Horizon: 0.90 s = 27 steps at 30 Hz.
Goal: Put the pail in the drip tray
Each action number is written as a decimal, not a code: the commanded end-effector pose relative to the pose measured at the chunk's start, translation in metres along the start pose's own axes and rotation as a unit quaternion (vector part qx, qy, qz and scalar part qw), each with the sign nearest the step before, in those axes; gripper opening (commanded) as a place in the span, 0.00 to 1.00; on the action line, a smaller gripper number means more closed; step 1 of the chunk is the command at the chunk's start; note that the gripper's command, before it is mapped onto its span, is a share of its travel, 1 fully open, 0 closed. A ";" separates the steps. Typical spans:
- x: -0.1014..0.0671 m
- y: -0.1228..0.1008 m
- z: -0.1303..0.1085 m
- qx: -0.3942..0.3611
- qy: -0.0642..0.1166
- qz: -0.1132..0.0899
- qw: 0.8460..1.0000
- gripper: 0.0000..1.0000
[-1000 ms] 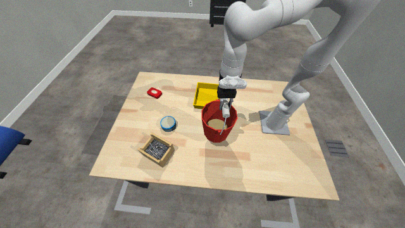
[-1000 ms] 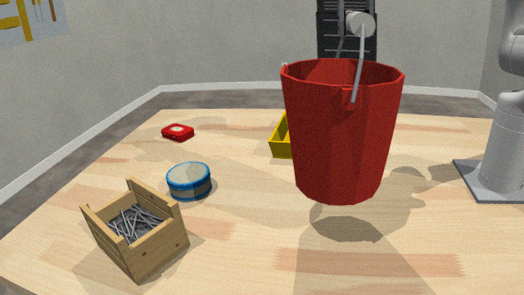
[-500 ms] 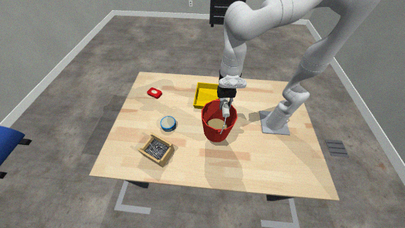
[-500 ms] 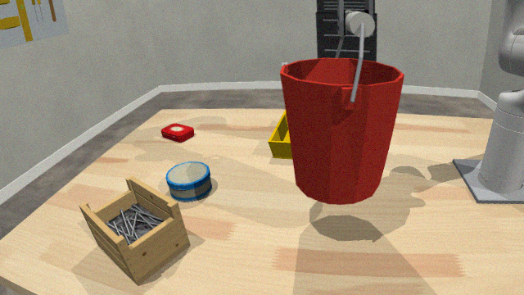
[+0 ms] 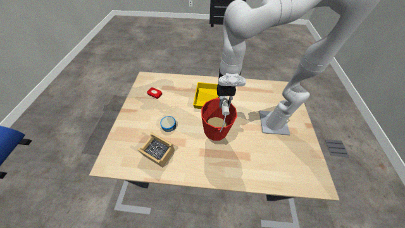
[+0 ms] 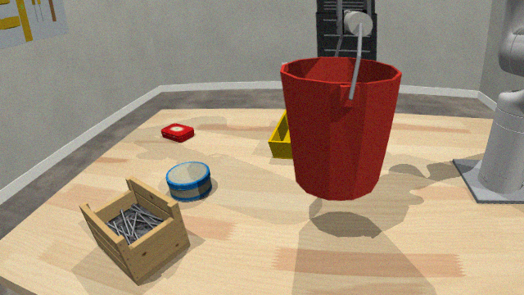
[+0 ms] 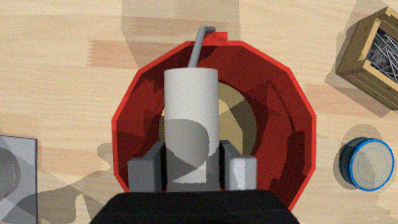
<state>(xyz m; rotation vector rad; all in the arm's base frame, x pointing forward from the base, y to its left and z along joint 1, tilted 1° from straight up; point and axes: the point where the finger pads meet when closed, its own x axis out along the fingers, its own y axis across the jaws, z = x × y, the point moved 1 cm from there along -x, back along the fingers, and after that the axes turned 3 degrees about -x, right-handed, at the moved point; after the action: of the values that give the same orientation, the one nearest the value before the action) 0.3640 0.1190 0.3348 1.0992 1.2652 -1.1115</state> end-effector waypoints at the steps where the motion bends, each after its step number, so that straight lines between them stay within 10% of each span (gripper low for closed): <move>1: -0.001 0.000 0.002 0.000 0.000 0.001 1.000 0.00; 27: -0.001 0.000 0.041 0.000 0.000 0.001 1.000 0.00</move>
<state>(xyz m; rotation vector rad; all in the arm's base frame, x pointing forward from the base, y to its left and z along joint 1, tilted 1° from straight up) 0.3693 0.0811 0.3351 1.0990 1.2655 -1.1110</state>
